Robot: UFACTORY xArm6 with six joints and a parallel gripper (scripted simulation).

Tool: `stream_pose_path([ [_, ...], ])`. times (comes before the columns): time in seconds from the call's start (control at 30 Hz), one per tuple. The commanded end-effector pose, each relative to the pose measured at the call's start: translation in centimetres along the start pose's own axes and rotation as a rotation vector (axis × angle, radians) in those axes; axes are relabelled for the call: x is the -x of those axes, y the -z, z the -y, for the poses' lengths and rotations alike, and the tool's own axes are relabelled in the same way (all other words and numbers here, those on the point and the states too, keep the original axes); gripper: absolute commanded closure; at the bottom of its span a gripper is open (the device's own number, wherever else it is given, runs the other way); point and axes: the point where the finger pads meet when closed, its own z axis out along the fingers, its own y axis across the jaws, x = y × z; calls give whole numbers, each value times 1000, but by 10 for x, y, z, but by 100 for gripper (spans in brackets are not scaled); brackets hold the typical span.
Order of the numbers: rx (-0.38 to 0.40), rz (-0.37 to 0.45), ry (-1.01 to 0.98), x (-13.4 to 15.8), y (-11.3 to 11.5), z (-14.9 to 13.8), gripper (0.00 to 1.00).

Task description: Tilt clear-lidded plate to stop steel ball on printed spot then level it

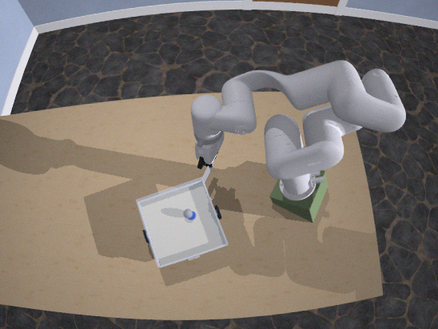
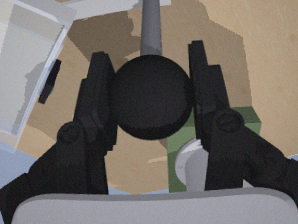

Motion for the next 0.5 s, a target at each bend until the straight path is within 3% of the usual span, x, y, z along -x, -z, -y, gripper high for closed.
stream_pose_path([
  [0.0, -3, -3, -1, -2, 1, 0, 100],
  [0.47, -3, -3, -1, -3, 0, 0, 100],
])
